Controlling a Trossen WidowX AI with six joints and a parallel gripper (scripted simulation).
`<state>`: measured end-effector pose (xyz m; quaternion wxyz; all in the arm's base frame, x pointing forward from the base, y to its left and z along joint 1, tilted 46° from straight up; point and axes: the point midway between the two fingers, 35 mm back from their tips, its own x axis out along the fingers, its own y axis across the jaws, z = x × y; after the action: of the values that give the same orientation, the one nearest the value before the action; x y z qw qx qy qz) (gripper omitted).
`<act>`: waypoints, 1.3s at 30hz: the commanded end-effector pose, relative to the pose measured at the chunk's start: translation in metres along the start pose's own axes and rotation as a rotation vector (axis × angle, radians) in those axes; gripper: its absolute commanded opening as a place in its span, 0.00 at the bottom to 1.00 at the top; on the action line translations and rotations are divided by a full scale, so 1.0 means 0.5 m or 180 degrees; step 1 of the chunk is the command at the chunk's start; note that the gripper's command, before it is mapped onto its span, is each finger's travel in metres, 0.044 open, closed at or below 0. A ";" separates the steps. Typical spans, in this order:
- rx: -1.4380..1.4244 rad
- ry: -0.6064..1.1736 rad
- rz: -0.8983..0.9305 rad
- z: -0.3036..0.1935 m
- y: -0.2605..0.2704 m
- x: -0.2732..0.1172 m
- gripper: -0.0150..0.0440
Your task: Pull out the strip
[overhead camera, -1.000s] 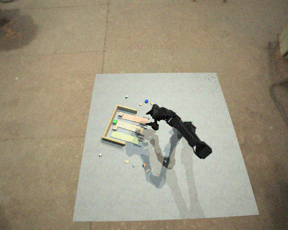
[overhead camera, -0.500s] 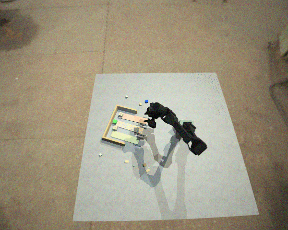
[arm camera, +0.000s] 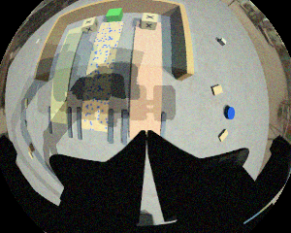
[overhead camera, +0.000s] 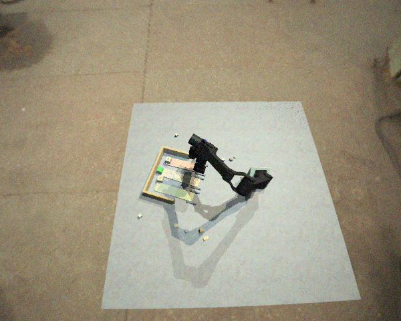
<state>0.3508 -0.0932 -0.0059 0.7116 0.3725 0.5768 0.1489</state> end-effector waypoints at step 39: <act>0.0016 0.0752 -0.0013 -0.034 -0.011 0.153 0.25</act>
<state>0.3566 -0.0476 -0.0597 0.6426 0.3484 0.6559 0.1884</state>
